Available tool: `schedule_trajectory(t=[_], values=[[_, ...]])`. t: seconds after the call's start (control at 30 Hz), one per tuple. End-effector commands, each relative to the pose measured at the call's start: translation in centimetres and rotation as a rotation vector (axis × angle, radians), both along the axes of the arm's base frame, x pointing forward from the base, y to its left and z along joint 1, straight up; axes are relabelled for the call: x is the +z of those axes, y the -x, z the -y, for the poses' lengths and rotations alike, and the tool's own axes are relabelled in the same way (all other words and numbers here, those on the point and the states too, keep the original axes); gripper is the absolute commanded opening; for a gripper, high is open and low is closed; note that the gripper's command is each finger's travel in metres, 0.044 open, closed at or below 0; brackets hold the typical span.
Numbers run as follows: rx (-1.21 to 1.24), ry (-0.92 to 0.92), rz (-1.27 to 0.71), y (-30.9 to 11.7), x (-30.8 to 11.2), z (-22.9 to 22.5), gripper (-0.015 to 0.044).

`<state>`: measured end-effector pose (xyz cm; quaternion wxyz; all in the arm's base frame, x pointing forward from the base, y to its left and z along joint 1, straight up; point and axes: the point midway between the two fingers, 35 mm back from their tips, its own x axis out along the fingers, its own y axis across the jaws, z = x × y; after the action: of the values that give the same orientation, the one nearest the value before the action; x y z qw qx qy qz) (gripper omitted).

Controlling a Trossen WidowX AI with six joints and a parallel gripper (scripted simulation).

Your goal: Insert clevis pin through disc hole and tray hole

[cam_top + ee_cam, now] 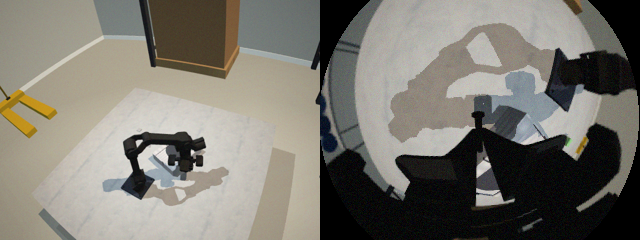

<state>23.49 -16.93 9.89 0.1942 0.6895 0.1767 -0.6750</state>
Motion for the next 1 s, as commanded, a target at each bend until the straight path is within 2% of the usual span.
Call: schedule_trajectory(t=[0.0, 0.4, 0.97], values=[[-0.124, -0.006, 0.001, 0.1, 0.0, -0.1, 0.0000], [-0.515, -0.016, 0.007, 0.1, 0.0, -0.1, 0.0000], [-0.520, -0.016, 0.007, 0.0, -1.3, 0.0, 0.0000]])
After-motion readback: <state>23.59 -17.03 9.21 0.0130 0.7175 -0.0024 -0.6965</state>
